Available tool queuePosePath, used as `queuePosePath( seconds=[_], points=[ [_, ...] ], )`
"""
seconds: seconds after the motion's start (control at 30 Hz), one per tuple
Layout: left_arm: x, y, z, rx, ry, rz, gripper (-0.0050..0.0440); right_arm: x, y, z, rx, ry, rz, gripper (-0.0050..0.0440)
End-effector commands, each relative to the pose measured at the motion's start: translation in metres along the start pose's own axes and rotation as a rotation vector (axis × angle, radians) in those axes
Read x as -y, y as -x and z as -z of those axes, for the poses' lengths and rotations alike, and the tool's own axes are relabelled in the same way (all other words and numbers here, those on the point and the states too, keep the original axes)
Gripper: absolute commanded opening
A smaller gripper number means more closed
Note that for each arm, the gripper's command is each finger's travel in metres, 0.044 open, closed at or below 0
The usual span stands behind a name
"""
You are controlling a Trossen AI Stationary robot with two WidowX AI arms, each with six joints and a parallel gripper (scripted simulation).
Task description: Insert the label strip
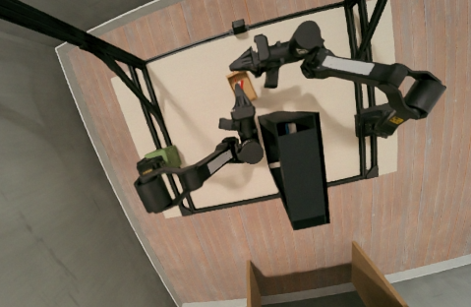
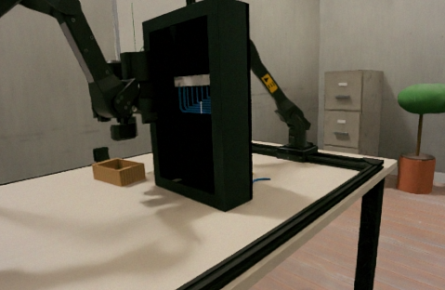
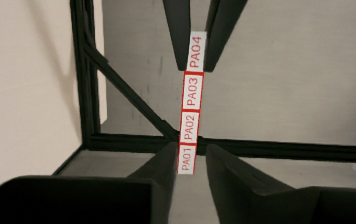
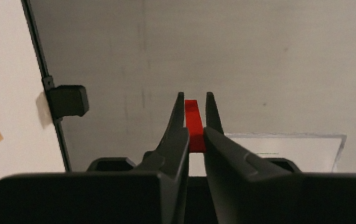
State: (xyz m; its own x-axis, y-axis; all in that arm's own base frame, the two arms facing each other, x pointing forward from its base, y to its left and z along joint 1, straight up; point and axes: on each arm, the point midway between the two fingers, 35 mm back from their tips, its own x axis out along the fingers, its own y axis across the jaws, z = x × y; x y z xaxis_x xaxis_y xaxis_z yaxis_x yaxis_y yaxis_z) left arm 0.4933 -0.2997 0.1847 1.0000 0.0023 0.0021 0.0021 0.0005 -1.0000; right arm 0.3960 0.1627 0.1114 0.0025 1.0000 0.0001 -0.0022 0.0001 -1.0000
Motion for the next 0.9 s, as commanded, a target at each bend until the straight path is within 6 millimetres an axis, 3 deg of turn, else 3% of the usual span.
queuePosePath(
  seconds=[0.0,0.37,0.87],
  points=[
    [0.0116,-0.0025,0.0011,-0.001,0.020,0.020,0.0063,0.0098,-0.0010,0.0021,0.004,0.029,0.001,-0.0050],
    [0.0116,-0.0025,0.0011,-0.001,0.020,0.020,0.0000,0.0098,-0.0010,0.0021,0.004,0.029,0.001,-0.0050],
    [0.0116,-0.0025,0.0011,-0.001,0.020,0.020,-0.0005,0.0098,-0.0010,0.0021,0.004,0.029,0.001,-0.0050]
  ],
)
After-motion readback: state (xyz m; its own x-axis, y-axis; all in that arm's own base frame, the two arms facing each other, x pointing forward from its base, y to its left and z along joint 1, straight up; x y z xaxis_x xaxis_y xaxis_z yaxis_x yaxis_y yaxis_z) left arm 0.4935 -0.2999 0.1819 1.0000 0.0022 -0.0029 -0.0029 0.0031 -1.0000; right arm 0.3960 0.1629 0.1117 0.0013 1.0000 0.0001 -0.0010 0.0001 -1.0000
